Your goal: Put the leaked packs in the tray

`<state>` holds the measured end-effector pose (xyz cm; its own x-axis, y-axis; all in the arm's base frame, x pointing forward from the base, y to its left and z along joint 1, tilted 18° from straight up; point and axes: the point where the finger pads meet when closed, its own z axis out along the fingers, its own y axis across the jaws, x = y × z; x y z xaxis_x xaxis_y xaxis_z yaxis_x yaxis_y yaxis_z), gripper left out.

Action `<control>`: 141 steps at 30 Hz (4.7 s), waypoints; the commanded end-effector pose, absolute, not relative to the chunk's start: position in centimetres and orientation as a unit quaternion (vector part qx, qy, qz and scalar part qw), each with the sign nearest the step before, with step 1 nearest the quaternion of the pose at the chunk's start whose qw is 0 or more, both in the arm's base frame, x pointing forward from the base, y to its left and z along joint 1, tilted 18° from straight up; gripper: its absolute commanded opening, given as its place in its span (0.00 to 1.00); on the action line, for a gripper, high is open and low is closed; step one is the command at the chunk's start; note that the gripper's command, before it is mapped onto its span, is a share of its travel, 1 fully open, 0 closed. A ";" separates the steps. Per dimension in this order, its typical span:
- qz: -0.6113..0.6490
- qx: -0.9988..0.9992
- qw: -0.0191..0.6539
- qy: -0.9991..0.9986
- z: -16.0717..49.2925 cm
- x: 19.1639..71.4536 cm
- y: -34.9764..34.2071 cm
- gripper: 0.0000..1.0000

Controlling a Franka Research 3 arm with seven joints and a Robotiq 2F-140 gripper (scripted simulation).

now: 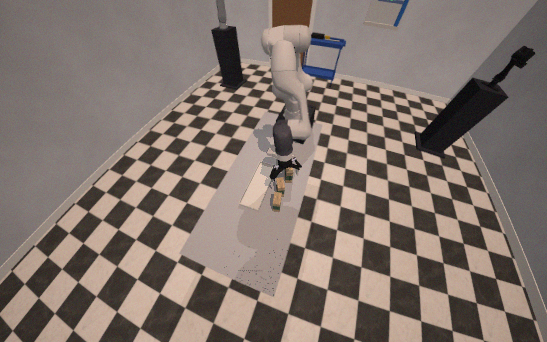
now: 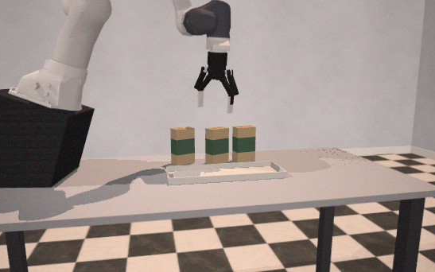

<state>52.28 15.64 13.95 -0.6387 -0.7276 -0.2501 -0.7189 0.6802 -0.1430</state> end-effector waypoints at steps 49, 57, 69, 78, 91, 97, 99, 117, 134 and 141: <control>-0.050 -0.244 0.153 0.956 8.3 40.6 13.2 1.00; -0.050 -0.244 0.153 0.956 8.3 40.6 13.2 1.00; -0.050 -0.244 0.153 0.956 8.3 40.6 13.2 0.54; -0.050 -0.244 0.153 0.956 8.3 40.6 13.2 0.54; -0.050 -0.244 0.153 0.956 7.4 40.9 13.2 0.54; -0.050 -0.244 0.153 0.956 6.4 41.3 13.3 0.54; -0.050 -0.244 0.153 0.956 6.4 41.3 13.3 0.54; -0.050 -0.244 0.153 0.956 6.4 41.3 13.3 0.54; -0.050 -0.244 0.153 0.956 6.4 41.3 13.3 0.54; -0.050 -0.244 0.153 0.956 6.4 41.4 13.3 0.54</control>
